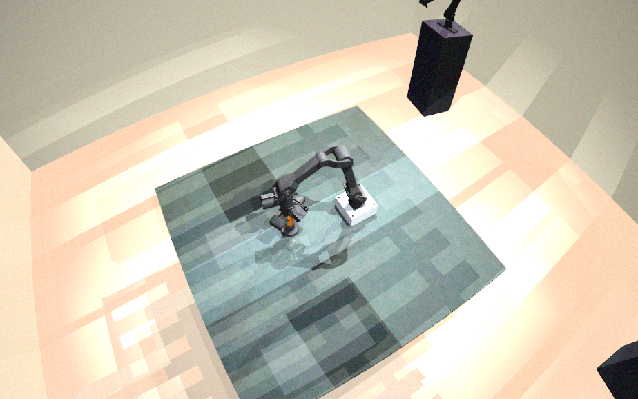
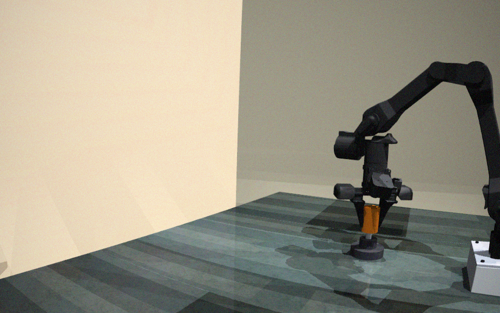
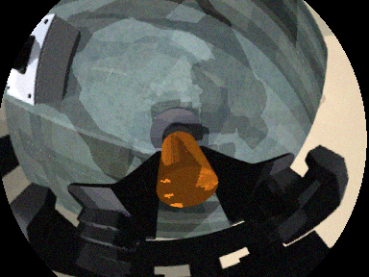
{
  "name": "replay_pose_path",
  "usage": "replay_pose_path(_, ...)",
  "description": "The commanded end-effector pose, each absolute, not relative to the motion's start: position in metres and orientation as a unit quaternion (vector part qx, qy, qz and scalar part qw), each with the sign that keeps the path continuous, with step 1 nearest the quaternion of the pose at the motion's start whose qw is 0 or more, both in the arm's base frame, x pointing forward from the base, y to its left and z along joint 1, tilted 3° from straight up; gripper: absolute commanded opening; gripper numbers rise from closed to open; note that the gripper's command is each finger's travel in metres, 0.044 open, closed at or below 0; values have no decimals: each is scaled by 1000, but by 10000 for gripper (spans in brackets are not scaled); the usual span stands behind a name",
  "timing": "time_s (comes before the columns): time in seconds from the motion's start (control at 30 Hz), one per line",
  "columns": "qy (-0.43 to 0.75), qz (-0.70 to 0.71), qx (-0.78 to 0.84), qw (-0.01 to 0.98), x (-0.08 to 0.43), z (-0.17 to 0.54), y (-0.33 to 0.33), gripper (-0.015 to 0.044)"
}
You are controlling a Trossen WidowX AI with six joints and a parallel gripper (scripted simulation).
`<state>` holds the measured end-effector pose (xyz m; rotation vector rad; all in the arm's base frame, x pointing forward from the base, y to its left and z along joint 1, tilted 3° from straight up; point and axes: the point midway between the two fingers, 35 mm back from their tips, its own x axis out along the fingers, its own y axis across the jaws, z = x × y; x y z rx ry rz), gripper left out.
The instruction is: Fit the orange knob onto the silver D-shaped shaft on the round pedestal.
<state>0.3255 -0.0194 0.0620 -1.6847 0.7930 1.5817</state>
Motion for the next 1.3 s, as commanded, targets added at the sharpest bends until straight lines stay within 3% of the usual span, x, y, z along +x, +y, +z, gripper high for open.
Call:
replay_pose_path(0.0, 303, 609, -649, 341, 326, 61, -19, 0)
replay_pose_path(0.6, 303, 609, -649, 341, 326, 66, -20, 0)
replay_pose_path(0.87, 238, 637, -681, 271, 326, 64, -19, 0)
replay_pose_path(1.27, 238, 637, -681, 271, 326, 62, -19, 0)
